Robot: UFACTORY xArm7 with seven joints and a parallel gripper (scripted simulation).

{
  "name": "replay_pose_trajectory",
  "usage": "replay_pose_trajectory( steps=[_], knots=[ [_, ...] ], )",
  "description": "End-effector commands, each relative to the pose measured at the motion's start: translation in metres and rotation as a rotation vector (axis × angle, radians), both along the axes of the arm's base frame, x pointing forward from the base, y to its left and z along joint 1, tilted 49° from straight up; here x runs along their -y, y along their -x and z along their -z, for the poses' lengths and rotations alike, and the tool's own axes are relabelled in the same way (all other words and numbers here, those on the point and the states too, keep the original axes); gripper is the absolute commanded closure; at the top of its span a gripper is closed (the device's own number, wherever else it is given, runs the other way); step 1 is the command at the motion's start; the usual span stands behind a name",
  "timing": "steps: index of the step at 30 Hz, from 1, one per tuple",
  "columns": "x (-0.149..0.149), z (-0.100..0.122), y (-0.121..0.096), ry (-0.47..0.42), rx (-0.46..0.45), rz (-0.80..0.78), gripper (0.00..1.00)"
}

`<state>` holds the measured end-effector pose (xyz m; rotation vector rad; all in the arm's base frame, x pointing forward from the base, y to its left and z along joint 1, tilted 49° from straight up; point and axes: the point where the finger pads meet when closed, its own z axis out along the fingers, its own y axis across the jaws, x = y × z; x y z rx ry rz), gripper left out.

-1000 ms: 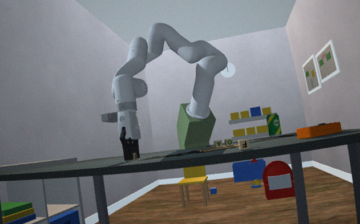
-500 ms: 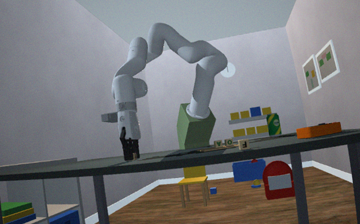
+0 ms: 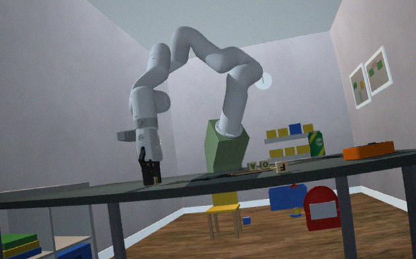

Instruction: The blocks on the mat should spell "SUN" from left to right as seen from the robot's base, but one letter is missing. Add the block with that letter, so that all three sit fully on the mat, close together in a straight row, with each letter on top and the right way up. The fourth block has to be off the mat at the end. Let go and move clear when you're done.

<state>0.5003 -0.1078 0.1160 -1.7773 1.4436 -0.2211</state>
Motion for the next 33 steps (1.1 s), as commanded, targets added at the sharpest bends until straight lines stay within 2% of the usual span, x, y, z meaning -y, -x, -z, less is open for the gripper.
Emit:
replay_pose_trajectory(
  steps=[1,17,18,33],
  knots=[
    [0.0015,-0.0009,-0.0004,0.001,0.002,0.003,0.57],
    [0.0015,-0.0009,-0.0004,0.001,0.002,0.003,0.57],
    [0.0015,-0.0009,-0.0004,0.001,0.002,0.003,0.77],
    [0.0015,-0.0009,-0.0004,0.001,0.002,0.003,0.77]
  ],
)
